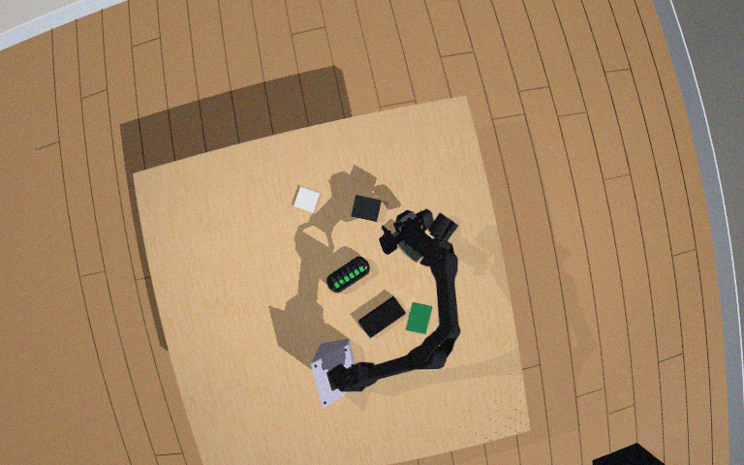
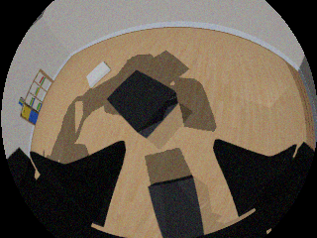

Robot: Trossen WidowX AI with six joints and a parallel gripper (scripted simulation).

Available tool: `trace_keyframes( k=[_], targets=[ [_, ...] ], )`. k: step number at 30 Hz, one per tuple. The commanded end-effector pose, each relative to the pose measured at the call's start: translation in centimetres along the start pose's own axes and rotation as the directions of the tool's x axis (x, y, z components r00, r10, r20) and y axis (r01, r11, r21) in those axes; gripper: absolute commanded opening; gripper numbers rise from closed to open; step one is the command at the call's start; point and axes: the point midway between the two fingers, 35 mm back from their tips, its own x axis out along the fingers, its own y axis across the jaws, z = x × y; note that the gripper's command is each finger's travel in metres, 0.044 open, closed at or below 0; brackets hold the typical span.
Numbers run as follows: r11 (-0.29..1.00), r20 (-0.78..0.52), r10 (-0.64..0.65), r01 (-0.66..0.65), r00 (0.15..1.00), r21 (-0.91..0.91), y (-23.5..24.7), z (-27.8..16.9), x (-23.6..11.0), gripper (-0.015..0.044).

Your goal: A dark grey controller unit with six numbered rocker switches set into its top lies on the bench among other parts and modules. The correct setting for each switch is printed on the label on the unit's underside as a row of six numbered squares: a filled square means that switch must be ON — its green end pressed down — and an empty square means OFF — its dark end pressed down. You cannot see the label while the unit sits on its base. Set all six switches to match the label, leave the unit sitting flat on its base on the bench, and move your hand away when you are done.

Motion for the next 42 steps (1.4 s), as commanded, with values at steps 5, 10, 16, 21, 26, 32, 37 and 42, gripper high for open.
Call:
trace_keyframes(
  k=[5,10,16,21,26,32,37,42],
  targets=[
    [1.0,-0.01,0.003,-0.003,1.0,-0.031,0.6,0.0,0.1,0.0269],
    [0.966,-0.086,0.016,-0.038,0.996,-0.256,5.4,-0.3,0.4,0.0137],
    [0.85,-0.176,0.016,-0.106,0.984,-0.515,11.2,-1.6,0.4,0.0],
    [0.697,-0.245,0.001,-0.176,0.969,-0.695,15.8,-3.4,0.1,0.0],
    [0.537,-0.294,-0.029,-0.233,0.956,-0.811,19.7,-5.5,-0.5,0.0],
    [0.304,-0.341,-0.086,-0.301,0.936,-0.904,23.4,-8.5,-1.4,0.0],
    [0.034,-0.376,-0.16,-0.376,0.913,-0.926,26.1,-11.6,-2.3,0.0],
    [-0.106,-0.387,-0.202,-0.413,0.9,-0.905,27.3,-13.3,-2.7,0.0]
  ],
)
